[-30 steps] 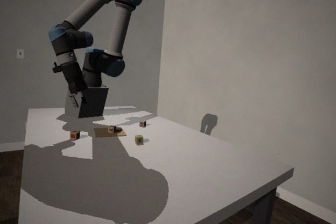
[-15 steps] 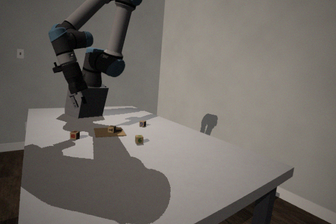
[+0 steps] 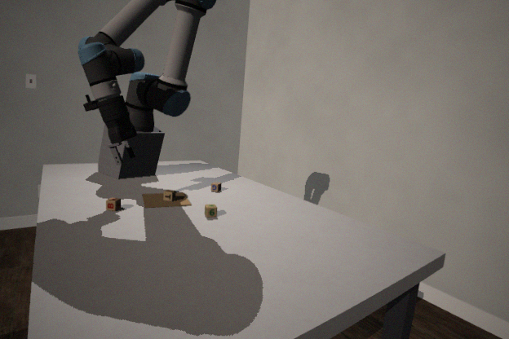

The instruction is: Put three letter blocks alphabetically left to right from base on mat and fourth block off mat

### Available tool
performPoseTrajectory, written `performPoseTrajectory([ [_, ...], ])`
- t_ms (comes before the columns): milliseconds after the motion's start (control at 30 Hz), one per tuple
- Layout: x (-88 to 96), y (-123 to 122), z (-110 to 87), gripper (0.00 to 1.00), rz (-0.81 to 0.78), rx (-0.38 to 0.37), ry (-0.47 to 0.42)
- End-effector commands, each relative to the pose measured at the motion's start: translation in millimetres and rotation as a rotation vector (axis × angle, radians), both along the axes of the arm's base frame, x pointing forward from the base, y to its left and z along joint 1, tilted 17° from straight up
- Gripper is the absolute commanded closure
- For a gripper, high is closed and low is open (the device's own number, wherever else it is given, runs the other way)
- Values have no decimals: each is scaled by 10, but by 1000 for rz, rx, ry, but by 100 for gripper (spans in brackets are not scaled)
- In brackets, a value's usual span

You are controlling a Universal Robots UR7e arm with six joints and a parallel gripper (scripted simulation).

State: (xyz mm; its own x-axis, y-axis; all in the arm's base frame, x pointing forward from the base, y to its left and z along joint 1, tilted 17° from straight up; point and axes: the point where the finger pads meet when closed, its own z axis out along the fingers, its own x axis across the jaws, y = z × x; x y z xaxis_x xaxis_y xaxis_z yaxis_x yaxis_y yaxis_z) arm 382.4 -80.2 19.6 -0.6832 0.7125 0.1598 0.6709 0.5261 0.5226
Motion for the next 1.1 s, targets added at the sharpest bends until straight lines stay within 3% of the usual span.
performPoseTrajectory([
  [0, 11, 98, -12, 0, 12, -8, 26],
  [400, 34, 640, -77, 0, 69, -74, 161],
  [467, 34, 640, -77, 0, 69, -74, 161],
  [967, -27, 1643, -124, 0, 127, -278, 309],
  [1067, -36, 1715, -124, 0, 129, -295, 314],
])
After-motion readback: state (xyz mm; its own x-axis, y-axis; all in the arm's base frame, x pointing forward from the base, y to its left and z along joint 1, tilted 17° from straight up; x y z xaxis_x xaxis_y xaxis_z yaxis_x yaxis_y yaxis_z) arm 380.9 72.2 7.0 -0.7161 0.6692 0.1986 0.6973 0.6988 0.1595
